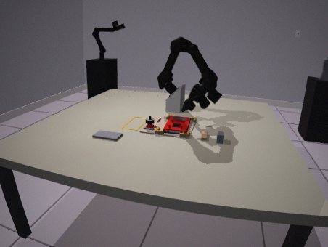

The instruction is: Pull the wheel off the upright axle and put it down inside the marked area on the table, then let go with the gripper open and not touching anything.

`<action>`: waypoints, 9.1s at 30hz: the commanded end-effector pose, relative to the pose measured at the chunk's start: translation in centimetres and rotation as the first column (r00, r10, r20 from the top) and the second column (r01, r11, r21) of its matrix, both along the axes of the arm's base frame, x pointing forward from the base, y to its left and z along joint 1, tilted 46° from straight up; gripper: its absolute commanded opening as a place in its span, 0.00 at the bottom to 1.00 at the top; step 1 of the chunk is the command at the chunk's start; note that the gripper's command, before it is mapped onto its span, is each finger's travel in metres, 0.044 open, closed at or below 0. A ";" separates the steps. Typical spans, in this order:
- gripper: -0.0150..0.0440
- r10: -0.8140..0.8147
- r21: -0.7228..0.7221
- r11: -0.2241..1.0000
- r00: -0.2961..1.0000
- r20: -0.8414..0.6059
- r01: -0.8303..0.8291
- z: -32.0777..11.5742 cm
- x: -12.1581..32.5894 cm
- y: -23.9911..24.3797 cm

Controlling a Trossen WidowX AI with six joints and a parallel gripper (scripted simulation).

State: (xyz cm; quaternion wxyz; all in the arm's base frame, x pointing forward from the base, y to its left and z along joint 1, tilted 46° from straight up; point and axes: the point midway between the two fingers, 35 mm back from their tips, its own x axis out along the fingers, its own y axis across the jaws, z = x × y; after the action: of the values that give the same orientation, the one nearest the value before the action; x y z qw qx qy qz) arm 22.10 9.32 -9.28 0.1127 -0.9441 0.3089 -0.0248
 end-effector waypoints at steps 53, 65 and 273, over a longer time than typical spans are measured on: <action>0.62 -0.978 0.970 -0.127 0.135 -0.157 0.208 9.1 13.9 -13.8; 0.35 -0.978 0.970 -0.127 0.135 -0.157 0.208 9.1 13.9 -13.7; 1.00 -0.977 0.968 -0.124 0.141 -0.157 0.218 18.3 0.6 -12.5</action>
State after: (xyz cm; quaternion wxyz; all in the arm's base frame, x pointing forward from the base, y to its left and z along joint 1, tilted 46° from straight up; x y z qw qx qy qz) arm 24.76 -3.92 8.85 0.6534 -0.2853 0.6529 -0.2558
